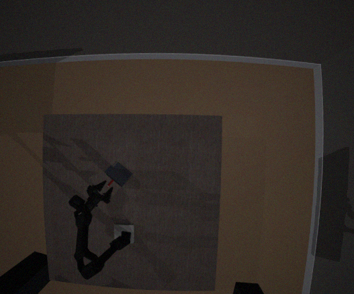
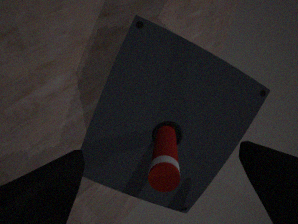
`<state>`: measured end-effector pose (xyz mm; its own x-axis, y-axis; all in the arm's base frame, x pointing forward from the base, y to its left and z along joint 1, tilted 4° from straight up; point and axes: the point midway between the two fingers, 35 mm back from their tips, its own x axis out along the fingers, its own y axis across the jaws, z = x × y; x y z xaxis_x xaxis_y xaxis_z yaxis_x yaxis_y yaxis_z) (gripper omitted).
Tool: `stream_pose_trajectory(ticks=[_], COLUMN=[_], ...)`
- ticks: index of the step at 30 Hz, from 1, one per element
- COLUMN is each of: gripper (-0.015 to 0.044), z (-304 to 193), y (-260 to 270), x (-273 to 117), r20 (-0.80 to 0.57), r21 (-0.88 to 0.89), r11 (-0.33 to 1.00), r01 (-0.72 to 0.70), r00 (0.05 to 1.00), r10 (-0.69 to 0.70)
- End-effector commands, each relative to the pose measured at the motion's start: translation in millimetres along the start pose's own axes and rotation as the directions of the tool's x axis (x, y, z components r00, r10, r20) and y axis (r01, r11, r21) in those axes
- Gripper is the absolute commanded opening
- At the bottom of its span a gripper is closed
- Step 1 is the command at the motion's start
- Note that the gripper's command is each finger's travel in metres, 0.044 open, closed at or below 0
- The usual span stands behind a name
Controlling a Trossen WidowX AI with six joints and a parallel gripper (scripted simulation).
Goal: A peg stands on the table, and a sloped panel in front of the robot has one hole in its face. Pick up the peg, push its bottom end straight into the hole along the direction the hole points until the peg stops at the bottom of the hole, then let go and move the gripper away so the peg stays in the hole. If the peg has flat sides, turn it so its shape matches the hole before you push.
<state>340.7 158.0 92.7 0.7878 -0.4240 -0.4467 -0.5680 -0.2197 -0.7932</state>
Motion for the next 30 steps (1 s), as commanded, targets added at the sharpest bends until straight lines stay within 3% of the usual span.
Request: stream_pose_trajectory(ticks=[1, 30], gripper=[0.0440, 0.0440], z=[0.0, 6.2], y=[-3.0, 2.7], x=[-6.1, -44.4], r20=[0.001, 0.003], r21=[0.011, 0.004], r11=[1.000, 1.000], r01=[0.003, -0.007], r00=[1.000, 1.000], r10=[-0.003, 0.007])
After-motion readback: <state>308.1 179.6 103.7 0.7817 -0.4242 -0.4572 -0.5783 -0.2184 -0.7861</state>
